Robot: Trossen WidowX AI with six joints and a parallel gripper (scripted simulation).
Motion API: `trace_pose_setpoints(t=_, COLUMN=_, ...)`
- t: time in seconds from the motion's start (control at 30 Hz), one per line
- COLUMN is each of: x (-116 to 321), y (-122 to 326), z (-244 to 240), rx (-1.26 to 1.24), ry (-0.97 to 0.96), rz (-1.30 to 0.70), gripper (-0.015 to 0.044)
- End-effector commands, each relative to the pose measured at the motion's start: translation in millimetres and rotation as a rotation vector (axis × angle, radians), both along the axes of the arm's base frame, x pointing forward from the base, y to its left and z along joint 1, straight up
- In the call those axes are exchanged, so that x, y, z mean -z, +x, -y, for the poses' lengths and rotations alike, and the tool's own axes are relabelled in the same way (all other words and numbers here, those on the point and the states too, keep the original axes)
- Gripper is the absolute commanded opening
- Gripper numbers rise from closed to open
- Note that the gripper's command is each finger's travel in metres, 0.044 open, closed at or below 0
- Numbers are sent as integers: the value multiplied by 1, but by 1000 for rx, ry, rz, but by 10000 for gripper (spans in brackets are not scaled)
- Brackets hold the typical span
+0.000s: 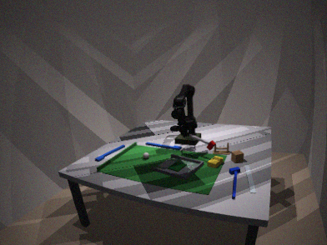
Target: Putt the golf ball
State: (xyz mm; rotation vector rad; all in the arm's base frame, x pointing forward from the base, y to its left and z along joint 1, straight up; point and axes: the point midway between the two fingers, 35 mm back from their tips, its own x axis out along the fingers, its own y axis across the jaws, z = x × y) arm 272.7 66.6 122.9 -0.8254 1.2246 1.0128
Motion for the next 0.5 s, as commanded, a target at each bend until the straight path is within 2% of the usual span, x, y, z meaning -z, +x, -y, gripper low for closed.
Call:
trace_pose_setpoints(t=0.0, x=-3, y=6, z=18, rx=101, ry=-9, rz=-2, gripper=0)
trace_pose_setpoints(t=0.47, x=-8, y=12, z=94, rx=492, ry=-48, rz=-35, gripper=0)
